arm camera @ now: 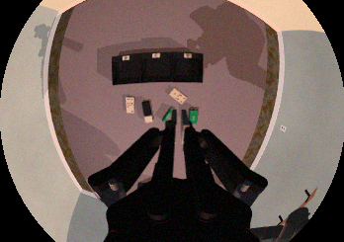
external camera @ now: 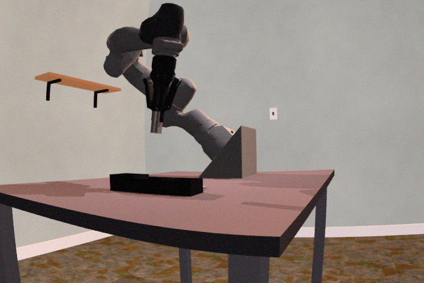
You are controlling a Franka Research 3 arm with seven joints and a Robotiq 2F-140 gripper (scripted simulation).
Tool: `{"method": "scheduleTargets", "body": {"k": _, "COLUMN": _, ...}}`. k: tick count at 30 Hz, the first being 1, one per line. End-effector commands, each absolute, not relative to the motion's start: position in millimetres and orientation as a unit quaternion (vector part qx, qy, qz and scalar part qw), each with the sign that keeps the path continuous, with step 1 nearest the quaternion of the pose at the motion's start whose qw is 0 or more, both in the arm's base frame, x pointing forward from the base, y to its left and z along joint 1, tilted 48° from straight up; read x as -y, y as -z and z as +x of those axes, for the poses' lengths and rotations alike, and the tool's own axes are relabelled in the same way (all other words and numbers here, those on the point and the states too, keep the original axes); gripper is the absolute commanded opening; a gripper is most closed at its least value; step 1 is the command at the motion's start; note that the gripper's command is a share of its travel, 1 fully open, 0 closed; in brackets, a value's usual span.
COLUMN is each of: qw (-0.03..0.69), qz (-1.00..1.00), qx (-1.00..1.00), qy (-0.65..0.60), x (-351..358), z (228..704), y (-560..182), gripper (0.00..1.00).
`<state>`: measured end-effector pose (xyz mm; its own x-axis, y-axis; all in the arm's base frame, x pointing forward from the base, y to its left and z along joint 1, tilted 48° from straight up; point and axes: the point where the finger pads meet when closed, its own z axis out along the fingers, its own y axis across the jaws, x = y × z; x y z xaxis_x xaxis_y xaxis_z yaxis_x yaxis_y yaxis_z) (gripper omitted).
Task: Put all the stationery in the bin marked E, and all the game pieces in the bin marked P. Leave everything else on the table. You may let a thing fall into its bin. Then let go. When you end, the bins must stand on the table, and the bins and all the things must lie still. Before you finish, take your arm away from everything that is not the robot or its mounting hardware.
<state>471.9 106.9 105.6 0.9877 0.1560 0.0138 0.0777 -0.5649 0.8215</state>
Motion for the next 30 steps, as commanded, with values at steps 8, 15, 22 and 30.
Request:
{"method": "scheduleTargets", "body": {"k": 8, "qw": 0.403, "qz": 0.913, "qx": -0.043, "qy": -0.053, "x": -134, "z": 442, "y": -100, "gripper": 0.05}}
{"method": "scheduleTargets", "body": {"k": 15, "qw": 0.403, "qz": 0.913, "qx": -0.043, "qy": -0.053, "x": -134, "z": 442, "y": -100, "gripper": 0.05}}
{"method": "scheduleTargets", "body": {"k": 22, "qw": 0.403, "qz": 0.913, "qx": -0.043, "qy": -0.053, "x": -134, "z": 442, "y": -100, "gripper": 0.05}}
{"method": "scheduleTargets", "body": {"k": 30, "qw": 0.404, "qz": 0.911, "qx": -0.064, "qy": -0.044, "x": -107, "z": 474, "y": -97, "gripper": 0.05}}
